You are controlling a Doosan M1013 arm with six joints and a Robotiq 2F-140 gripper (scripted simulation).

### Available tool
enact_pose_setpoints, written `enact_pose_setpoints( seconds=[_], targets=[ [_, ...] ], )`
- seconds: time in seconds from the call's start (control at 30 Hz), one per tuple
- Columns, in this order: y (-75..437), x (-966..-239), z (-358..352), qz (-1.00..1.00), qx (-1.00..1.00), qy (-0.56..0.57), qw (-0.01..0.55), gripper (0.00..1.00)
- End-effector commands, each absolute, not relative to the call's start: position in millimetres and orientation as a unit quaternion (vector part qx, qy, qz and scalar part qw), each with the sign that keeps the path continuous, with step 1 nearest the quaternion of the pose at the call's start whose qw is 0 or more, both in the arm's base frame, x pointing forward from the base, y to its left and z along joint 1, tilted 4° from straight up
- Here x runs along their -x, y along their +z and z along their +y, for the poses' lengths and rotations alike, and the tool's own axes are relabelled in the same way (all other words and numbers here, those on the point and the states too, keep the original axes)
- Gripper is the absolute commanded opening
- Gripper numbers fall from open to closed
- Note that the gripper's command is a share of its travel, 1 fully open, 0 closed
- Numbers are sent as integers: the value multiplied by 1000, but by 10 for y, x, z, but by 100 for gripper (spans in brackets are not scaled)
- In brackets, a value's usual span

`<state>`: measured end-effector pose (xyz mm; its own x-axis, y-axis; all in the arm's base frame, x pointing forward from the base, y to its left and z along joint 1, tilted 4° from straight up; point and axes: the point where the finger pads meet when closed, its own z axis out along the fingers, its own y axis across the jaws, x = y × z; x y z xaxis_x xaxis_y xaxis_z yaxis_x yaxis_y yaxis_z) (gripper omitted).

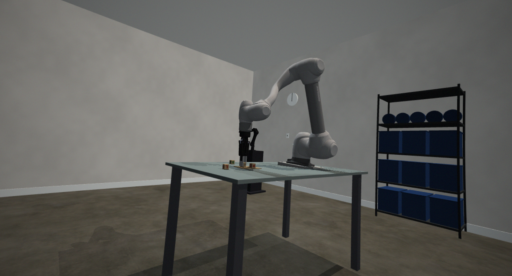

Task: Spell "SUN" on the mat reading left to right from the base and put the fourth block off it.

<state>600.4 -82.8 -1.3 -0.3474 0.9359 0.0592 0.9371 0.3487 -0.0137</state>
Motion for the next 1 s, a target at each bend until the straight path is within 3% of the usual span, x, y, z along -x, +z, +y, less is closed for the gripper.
enact_pose_setpoints(
  seconds=[0.0, 0.13, 0.17, 0.97],
  targets=[
    [-59, -5989, -809, -821, 569, -12, 31, 28],
    [-59, -5989, -809, -821, 569, -12, 31, 28],
    [-59, -5989, -809, -821, 569, -12, 31, 16],
    [-59, -5989, -809, -821, 569, -12, 31, 16]
  ],
)
